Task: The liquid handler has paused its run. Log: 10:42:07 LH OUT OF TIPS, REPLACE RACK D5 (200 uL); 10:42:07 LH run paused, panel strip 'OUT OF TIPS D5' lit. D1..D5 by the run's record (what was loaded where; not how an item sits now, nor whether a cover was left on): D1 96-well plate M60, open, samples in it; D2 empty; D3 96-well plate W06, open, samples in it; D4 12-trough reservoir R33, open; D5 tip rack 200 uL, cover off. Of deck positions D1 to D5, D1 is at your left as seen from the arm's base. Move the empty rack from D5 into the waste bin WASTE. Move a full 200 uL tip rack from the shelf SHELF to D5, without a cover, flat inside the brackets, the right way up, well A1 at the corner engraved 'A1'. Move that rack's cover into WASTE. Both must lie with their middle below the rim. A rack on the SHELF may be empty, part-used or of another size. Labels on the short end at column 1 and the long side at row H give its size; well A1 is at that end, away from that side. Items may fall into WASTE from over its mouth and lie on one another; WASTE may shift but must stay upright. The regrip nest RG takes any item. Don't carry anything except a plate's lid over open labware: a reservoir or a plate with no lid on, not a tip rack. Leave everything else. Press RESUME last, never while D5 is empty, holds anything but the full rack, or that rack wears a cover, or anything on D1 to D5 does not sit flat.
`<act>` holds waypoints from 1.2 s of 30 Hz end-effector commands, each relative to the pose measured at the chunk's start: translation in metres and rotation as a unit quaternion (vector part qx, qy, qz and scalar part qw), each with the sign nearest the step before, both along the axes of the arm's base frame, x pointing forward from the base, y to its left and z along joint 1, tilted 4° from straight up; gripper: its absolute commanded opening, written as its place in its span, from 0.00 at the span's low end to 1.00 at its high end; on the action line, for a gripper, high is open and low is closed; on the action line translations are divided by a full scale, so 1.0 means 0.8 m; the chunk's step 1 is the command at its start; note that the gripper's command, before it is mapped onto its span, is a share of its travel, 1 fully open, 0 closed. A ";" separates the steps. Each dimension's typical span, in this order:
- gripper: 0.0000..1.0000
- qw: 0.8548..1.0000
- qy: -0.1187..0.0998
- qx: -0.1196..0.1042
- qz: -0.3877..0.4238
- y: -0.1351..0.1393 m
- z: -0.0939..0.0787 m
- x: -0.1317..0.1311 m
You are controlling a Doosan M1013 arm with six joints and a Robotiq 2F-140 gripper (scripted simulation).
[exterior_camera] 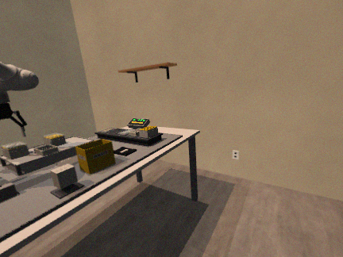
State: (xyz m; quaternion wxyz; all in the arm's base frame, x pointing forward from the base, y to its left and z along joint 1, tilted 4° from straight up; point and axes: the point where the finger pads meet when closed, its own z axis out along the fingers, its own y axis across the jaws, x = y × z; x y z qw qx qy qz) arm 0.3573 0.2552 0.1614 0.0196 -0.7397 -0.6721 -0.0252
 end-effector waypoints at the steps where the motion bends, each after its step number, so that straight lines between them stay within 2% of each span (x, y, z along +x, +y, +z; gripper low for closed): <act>1: 0.77 1.000 0.000 0.000 0.000 0.000 0.000 0.000; 14: 0.77 1.000 0.000 0.000 0.000 0.000 0.004 0.000; 29: 0.77 1.000 0.000 0.000 0.000 -0.004 0.067 -0.001; 31: 0.77 1.000 0.000 0.000 0.000 -0.004 0.067 -0.001; 36: 0.77 1.000 0.000 0.000 0.000 -0.006 0.087 -0.001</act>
